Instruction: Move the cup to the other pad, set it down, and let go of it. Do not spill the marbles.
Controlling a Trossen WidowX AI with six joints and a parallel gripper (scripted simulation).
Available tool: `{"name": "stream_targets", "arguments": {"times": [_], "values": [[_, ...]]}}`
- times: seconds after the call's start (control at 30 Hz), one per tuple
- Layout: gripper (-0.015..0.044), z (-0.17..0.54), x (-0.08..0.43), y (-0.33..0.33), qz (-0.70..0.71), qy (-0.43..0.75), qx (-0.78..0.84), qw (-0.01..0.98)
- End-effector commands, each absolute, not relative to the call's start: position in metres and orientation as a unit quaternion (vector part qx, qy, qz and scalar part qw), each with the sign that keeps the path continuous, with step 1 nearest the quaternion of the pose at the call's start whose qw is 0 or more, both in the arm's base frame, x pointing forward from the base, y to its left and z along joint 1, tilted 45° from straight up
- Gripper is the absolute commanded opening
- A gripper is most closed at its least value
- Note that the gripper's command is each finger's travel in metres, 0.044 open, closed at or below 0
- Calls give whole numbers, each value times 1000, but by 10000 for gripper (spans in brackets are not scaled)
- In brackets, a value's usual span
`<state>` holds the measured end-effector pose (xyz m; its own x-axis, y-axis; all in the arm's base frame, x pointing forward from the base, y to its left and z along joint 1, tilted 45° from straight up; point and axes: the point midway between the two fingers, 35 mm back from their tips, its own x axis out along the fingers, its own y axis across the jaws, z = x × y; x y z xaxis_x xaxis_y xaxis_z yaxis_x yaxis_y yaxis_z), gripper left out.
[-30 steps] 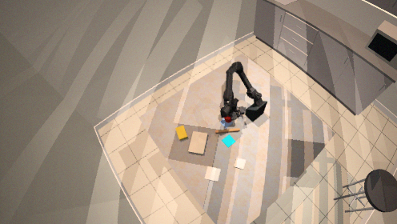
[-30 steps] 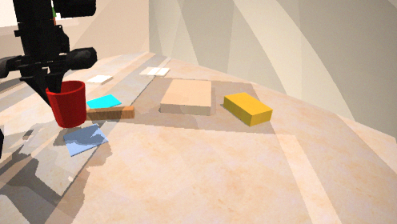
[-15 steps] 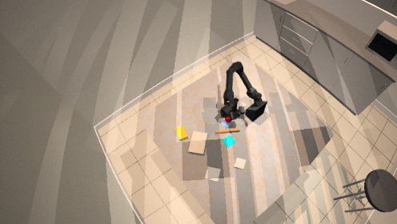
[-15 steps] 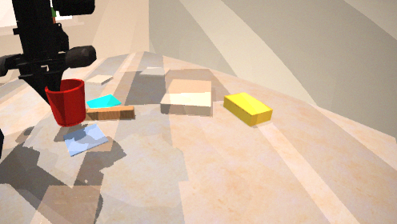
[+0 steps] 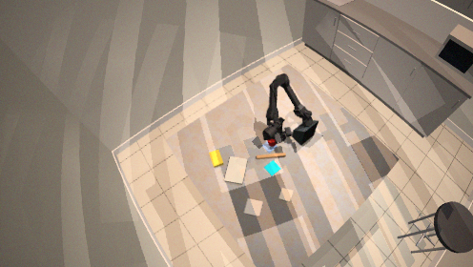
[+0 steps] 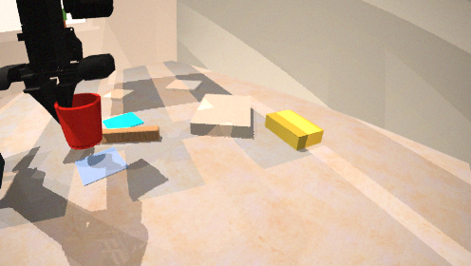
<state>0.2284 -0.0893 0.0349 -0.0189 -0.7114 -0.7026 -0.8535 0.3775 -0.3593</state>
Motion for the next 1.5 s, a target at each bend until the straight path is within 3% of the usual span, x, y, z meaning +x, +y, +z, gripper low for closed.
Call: {"name": "stream_targets", "arguments": {"times": [0.0, 1.47], "values": [[0, 31, 235, -84, 82, 708, -552, 433], [0, -8, 283, -43, 81, 706, -552, 437]]}}
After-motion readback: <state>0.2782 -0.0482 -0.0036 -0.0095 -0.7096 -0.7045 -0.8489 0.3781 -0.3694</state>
